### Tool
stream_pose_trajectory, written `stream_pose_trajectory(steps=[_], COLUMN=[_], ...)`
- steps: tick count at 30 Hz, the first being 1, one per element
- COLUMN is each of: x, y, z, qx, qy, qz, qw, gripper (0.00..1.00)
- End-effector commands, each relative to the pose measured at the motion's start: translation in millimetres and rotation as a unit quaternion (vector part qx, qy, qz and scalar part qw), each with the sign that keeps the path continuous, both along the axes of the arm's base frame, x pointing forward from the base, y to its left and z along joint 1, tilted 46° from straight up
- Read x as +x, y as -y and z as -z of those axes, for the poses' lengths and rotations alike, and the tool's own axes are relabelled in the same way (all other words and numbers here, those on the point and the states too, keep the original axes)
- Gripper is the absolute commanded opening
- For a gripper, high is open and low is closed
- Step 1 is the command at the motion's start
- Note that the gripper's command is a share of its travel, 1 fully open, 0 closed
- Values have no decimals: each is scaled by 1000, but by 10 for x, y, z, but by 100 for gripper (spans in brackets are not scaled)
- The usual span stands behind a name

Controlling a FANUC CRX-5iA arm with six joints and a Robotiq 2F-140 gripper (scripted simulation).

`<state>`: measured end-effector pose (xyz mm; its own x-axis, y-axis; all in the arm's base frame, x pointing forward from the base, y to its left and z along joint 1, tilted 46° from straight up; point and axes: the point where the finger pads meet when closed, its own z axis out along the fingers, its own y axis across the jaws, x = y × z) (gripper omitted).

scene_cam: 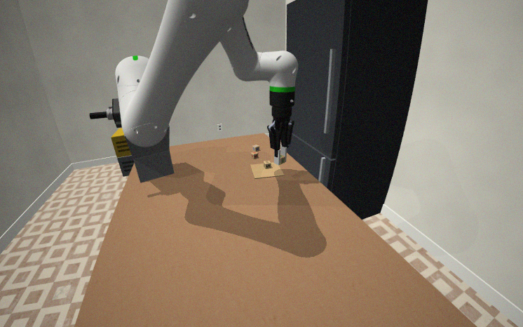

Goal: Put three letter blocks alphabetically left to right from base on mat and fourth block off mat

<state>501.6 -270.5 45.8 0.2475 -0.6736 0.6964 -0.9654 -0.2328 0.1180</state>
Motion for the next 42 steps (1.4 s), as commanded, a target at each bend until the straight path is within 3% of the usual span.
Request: stream_pose_trajectory(steps=[1, 15, 31, 42], x=[15, -14, -13, 9], y=[-207, -626, -620, -453], z=[190, 576, 586, 757], qx=[2, 12, 12, 12], qy=[51, 151, 151, 151], qz=[48, 147, 148, 148], qw=[998, 977, 977, 977], gripper=[16, 16, 16, 16])
